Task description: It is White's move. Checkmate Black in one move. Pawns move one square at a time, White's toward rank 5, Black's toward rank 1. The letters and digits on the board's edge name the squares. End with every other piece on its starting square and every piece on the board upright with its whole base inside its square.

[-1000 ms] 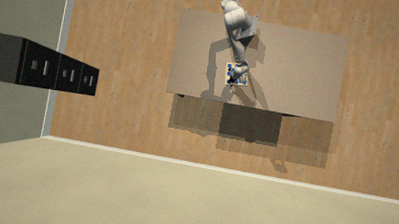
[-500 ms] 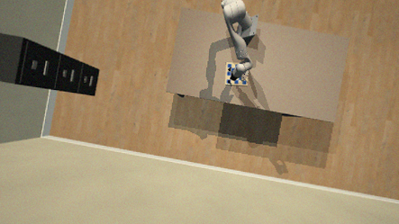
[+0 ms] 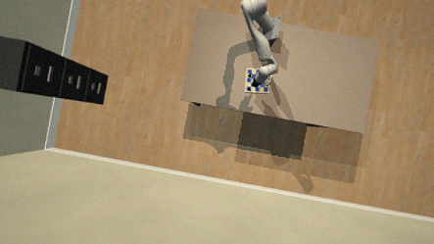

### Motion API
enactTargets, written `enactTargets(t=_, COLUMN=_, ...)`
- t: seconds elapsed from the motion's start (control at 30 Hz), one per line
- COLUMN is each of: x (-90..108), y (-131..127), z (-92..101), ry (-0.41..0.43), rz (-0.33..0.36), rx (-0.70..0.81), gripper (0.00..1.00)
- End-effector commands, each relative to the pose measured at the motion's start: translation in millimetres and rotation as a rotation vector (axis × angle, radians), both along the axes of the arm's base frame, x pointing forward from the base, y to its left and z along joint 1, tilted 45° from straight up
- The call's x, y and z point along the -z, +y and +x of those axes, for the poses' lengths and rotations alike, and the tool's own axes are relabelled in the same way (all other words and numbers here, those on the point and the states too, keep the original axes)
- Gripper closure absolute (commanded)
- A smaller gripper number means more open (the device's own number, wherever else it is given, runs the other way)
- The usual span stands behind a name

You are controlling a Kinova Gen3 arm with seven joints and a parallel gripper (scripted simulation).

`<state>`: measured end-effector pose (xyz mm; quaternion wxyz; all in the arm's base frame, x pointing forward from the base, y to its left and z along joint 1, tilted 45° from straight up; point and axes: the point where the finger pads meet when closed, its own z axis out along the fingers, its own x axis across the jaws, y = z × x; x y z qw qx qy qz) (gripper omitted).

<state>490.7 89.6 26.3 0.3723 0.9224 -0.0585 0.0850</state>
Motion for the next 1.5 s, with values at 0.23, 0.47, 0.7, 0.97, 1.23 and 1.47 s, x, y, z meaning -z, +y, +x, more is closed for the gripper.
enactTargets(t=0.23, x=-3.0, y=-4, z=-25.2, ry=0.066, rz=-0.010, rx=-0.069, gripper=1.00)
enactTargets(t=0.47, x=-8.7, y=-19, z=-82.4, ry=0.216, rz=-0.035, rx=-0.223, gripper=1.00)
enactTargets(t=0.7, x=-11.9, y=-27, z=-109.4, ry=0.287, rz=-0.045, rx=-0.298, gripper=1.00)
enactTargets(t=0.97, x=-11.9, y=-27, z=-109.4, ry=0.287, rz=-0.045, rx=-0.298, gripper=1.00)
enactTargets(t=1.23, x=-9.2, y=-30, z=-109.0, ry=0.285, rz=-0.045, rx=-0.295, gripper=1.00)
enactTargets(t=1.47, x=2.7, y=-41, z=-107.2, ry=0.285, rz=-0.045, rx=-0.294, gripper=1.00)
